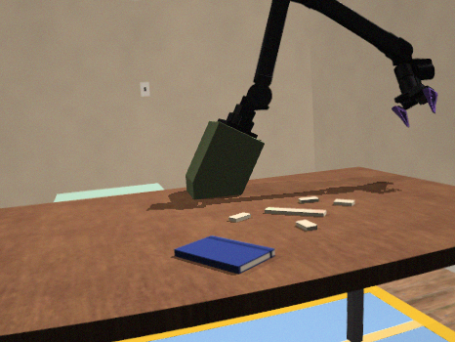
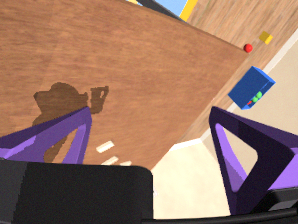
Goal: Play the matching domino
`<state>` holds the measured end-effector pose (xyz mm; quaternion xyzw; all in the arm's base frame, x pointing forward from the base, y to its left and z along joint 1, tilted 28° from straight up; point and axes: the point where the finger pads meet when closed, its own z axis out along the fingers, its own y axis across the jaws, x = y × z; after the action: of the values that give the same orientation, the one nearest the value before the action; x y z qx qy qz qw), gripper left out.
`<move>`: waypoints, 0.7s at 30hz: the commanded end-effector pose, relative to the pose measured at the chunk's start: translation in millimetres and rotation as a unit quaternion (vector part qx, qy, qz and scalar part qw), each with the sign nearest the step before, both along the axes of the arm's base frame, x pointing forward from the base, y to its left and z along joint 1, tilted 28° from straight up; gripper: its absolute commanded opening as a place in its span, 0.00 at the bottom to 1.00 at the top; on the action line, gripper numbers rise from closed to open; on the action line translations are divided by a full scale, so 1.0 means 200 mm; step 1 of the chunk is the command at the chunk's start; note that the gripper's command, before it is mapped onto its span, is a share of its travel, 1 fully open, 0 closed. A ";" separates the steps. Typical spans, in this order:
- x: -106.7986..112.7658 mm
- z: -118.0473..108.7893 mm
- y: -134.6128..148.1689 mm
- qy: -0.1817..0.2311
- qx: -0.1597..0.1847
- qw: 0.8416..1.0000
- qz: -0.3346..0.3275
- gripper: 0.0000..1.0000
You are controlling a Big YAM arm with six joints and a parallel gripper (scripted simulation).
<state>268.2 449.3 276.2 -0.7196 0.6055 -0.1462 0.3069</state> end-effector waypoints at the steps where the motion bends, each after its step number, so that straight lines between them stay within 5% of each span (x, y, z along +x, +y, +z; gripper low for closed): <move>1: 0.14 0.19 -0.08 -0.008 0.073 0.996 -0.051 1.00; 8: 0.14 0.19 -0.08 -0.008 0.073 0.996 -0.051 1.00; 9: 0.18 0.11 -0.10 -0.004 0.054 0.997 -0.055 1.00; 18: 0.42 0.27 -0.24 -0.007 0.156 0.979 -0.129 1.00; 21: 0.42 0.27 -0.24 -0.007 0.156 0.979 -0.129 1.00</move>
<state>349.2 403.6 300.5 -0.6047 0.6987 -0.1102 0.3659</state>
